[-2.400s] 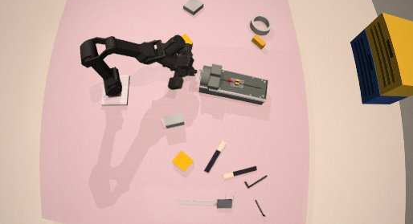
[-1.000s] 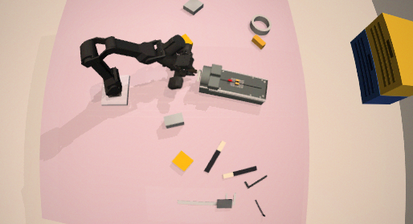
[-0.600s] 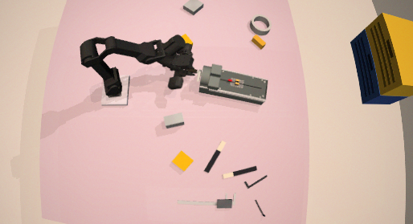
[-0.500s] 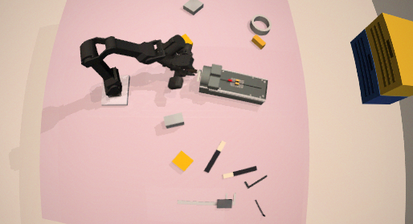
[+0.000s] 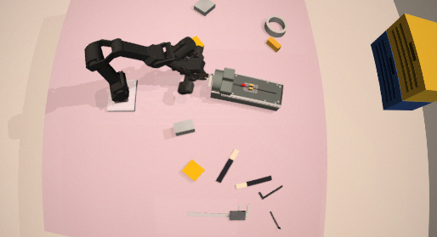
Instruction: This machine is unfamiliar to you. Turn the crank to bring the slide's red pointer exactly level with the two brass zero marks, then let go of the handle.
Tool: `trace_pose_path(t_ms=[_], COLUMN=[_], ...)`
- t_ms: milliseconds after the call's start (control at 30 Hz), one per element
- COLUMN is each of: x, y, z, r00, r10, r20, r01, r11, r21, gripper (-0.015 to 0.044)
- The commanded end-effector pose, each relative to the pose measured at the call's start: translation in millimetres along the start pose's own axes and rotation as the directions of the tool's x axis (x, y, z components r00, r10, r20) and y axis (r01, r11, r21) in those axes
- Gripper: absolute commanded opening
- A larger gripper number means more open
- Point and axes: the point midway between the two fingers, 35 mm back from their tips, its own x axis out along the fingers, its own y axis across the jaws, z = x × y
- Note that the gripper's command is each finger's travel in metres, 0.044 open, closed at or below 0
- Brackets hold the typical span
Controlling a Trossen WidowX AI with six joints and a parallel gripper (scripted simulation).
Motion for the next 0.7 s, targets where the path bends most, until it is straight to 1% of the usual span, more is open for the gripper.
trace_pose_path(t_ms=[0, 367, 667], x=[-0.6, 0.0, 0.0], y=[0.9, 0.0, 0.0], z=[0.5, 0.0, 0.0], r00=[1.0, 1.0, 1.0], r10=[0.005, 0.0, 0.0], r20=[0.002, 0.0, 0.0], r01=[-0.005, 0.0, 0.0], r11=[1.0, 1.0, 1.0], r21=[0.002, 0.0, 0.0], gripper=[0.0, 0.0, 0.0236])
